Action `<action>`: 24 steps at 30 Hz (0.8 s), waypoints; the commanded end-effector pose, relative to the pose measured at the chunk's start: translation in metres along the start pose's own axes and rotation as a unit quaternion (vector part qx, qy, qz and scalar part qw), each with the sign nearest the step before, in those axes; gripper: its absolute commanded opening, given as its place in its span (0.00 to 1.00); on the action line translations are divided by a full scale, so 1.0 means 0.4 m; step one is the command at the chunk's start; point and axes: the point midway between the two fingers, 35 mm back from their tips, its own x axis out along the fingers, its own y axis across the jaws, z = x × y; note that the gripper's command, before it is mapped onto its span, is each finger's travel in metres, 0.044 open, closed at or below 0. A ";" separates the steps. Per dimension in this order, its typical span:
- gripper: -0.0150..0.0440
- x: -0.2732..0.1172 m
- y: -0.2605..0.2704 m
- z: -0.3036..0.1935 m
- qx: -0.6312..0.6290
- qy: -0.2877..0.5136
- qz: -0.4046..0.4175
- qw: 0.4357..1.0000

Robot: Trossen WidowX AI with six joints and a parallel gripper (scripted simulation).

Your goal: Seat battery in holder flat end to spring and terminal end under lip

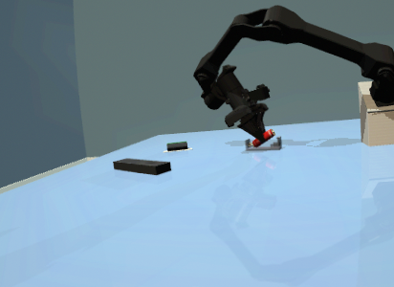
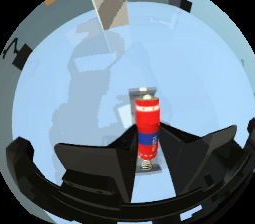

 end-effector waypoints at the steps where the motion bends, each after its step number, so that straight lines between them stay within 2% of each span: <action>1: 0.37 -0.002 0.003 -0.010 -0.002 0.002 0.002 1.000; 24: 0.37 -0.007 0.005 -0.028 -0.001 0.030 0.007 1.000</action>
